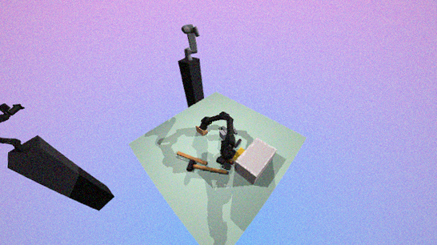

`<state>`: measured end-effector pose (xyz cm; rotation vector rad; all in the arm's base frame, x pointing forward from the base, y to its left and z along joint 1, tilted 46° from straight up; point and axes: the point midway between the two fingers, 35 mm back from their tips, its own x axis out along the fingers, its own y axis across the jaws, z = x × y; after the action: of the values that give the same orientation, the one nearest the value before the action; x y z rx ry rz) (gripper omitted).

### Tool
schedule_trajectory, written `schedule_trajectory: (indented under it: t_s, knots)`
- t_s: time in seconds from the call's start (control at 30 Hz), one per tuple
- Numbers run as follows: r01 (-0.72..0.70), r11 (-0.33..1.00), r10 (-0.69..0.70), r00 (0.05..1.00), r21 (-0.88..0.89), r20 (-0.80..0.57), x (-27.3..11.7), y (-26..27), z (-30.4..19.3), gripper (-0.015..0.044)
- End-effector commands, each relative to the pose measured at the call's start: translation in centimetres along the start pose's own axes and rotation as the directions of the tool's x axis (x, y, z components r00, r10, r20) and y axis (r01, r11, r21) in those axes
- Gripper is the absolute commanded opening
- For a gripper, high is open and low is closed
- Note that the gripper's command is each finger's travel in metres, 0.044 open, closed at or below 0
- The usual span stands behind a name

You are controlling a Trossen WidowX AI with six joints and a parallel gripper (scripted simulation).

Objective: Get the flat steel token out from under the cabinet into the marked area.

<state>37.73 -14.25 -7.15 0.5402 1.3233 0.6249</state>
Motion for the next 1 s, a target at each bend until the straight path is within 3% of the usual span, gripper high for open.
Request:
schedule_trajectory:
  t_s: [0.0,0.97]
  knots:
    - [-0.006,1.0,0.006,1.0,-0.007,0.003,0.1,0.8,0.3,0.0]
    - [-0.006,1.0,0.006,1.0,-0.006,0.002,0.1,0.6,-1.4,0.0]
